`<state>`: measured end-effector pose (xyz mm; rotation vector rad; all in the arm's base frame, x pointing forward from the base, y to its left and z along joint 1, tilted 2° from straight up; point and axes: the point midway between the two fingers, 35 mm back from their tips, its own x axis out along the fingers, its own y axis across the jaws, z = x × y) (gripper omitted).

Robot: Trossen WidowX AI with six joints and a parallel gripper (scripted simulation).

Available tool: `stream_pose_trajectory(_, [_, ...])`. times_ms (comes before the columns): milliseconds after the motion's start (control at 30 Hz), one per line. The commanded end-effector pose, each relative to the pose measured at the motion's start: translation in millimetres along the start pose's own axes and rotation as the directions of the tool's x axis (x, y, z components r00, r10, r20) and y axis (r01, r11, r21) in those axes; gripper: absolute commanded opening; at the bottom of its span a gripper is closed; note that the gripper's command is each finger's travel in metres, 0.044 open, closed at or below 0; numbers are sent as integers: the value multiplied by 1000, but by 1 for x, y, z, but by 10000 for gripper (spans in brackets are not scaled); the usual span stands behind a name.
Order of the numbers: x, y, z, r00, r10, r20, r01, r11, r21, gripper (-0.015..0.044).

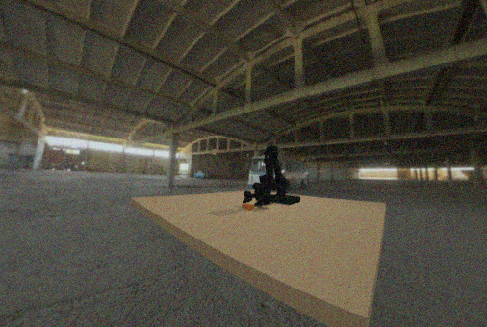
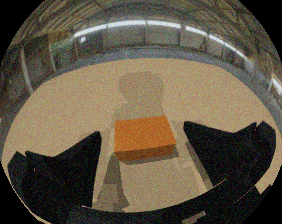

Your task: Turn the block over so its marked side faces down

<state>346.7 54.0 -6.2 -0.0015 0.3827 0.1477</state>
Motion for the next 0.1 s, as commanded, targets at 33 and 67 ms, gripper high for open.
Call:
stream_pose_trajectory(33, [-1,-1,0,1000,-4,-1,4,1000,3,440])
stream_pose_trajectory(67, [-1,-1,0,1000,-4,-1,4,1000,3,440])
